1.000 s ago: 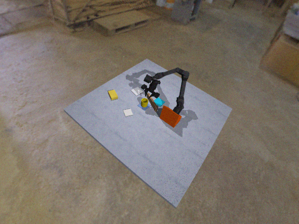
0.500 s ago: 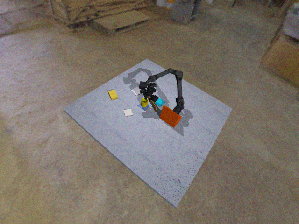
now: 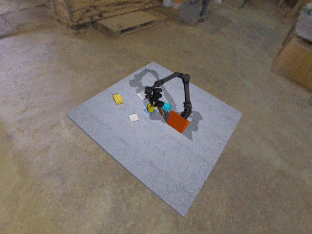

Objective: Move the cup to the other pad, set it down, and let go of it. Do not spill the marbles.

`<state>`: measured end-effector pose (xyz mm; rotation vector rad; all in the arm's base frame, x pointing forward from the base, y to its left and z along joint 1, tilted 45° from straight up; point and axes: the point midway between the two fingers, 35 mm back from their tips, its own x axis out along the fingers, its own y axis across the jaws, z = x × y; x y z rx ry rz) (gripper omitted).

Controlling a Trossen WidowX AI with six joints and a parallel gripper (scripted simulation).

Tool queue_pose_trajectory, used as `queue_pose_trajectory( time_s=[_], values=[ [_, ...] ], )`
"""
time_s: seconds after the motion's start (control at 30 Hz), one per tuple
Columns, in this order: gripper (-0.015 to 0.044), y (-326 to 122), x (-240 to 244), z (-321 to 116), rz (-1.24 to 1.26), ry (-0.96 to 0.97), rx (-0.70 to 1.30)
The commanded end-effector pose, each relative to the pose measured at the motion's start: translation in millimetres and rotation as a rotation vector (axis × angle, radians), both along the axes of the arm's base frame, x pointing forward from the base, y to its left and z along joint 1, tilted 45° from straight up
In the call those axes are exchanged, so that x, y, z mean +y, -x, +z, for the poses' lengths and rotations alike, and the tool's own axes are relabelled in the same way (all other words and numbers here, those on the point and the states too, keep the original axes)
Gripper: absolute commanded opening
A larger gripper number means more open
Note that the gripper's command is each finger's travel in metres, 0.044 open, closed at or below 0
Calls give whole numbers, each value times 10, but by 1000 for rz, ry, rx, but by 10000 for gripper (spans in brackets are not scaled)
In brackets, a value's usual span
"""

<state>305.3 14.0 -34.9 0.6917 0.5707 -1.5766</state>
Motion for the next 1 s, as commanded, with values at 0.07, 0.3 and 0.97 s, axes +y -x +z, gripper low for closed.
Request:
queue_pose_trajectory(
  time_s=[0.07, 0.3, 0.97],
  values=[
    [167, 20, -81, -84, 6, 7, 8],
    [167, 29, -164, -166, 6, 8, 8],
    [153, 45, -310, -303, -1, 5, 3]
  ],
)
